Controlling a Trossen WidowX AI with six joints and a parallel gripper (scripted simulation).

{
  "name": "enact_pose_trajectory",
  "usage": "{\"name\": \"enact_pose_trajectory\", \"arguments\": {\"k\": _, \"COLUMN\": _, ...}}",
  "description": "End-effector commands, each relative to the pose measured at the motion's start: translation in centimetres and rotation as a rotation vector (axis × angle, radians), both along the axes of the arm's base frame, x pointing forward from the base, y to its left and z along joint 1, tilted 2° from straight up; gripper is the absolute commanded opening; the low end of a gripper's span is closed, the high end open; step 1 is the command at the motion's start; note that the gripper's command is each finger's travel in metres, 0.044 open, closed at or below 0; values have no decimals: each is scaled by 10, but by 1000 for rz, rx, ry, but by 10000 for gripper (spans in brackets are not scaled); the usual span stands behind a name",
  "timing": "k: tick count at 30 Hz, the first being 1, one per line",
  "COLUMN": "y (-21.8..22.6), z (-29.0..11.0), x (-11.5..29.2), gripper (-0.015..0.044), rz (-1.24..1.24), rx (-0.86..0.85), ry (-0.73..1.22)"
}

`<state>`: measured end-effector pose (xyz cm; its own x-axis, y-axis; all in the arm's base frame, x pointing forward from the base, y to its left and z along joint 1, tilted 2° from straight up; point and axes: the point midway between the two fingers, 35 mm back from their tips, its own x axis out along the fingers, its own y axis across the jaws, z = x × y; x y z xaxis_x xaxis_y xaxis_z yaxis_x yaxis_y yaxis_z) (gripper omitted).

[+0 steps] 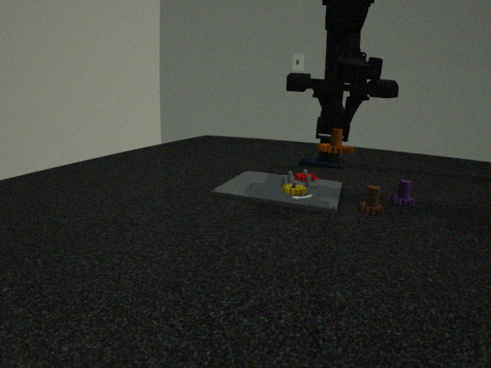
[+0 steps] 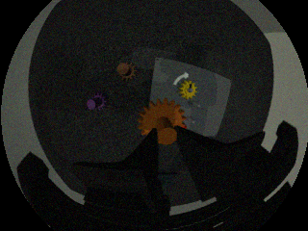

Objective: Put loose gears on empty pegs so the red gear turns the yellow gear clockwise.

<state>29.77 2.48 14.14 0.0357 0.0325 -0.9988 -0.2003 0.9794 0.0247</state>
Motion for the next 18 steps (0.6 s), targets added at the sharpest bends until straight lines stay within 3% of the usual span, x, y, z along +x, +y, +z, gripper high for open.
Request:
{"name": "enact_pose_trajectory", "arguments": {"k": 1, "y": -9, "z": -7, "x": 0, "gripper": 0, "rz": 1, "rx": 3, "ry": 9}}
{"name": "enact_pose_trajectory", "arguments": {"k": 18, "y": -44, "z": -24, "x": 2, "gripper": 0, "rz": 2, "rx": 1, "ry": 11}}
